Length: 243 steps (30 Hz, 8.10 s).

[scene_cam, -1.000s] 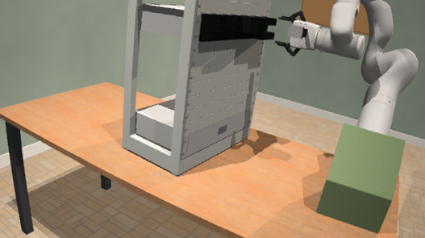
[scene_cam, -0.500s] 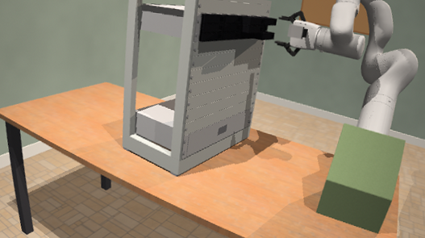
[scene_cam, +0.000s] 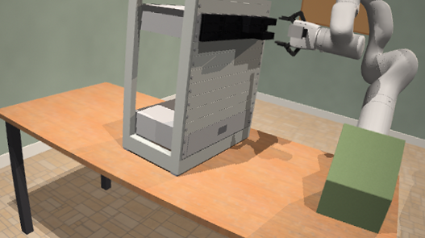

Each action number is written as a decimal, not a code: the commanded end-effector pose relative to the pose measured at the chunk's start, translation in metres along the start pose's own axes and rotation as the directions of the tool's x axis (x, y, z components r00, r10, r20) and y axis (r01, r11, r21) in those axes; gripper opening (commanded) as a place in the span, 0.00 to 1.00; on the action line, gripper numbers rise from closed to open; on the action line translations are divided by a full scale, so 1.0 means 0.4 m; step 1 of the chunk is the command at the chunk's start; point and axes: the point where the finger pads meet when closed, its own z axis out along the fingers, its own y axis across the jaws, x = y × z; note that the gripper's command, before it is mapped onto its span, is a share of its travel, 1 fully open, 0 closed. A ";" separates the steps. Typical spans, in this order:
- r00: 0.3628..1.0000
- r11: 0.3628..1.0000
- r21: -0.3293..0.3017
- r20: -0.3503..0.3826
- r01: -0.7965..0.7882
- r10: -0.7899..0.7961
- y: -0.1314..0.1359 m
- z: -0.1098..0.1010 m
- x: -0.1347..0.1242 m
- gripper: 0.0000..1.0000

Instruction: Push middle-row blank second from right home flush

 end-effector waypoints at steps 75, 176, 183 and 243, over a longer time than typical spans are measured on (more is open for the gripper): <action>1.000 1.000 -0.001 0.001 -0.001 0.001 -0.015 -0.061 0.210 0.00; 1.000 1.000 -0.001 0.001 -0.001 0.001 -0.016 0.146 0.232 0.00; 1.000 1.000 -0.001 0.001 -0.001 0.001 -0.016 0.149 0.232 0.00; 1.000 1.000 -0.001 0.001 -0.001 0.001 -0.016 0.166 0.232 0.00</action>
